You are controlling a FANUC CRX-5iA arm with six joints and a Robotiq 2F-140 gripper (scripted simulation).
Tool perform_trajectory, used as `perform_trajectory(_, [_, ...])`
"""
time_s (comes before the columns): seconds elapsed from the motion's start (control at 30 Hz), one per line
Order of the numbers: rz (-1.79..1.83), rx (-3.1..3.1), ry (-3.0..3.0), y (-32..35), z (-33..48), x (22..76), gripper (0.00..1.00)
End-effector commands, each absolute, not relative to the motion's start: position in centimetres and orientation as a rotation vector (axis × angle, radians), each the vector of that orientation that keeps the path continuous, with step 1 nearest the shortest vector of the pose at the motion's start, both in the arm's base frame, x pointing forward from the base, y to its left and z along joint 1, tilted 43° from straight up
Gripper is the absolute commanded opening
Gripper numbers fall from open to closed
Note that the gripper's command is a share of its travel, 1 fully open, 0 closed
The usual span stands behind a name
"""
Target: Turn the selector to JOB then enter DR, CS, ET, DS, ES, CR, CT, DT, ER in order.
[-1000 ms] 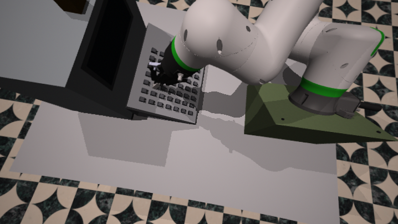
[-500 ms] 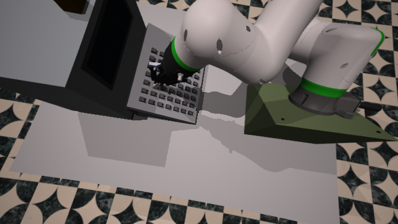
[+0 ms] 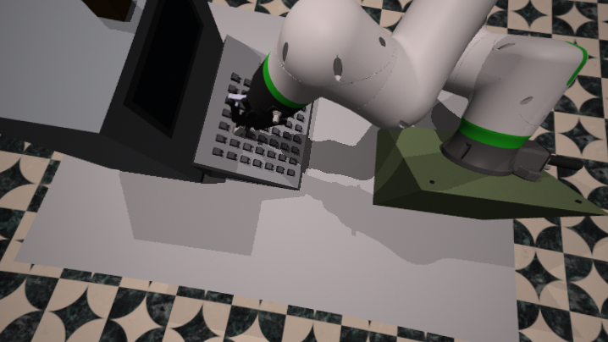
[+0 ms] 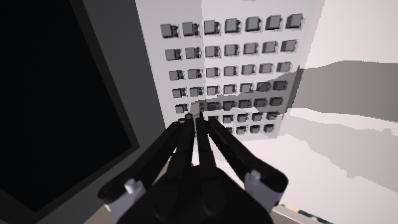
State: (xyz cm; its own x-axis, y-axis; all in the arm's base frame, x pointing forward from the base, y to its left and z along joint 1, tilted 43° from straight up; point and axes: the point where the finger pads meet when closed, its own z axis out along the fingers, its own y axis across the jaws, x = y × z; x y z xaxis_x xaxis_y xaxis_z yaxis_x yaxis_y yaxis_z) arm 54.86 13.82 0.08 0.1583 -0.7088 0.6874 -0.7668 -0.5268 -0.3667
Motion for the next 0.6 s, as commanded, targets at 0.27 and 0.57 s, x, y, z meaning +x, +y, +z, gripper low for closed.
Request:
perform_trajectory(0.27, [1.324, 2.338, -1.493, 14.5, 0.9, 54.0, 0.0])
perform_trajectory(0.57, [1.324, 2.338, -1.493, 15.1, 1.8, 53.1, 0.0])
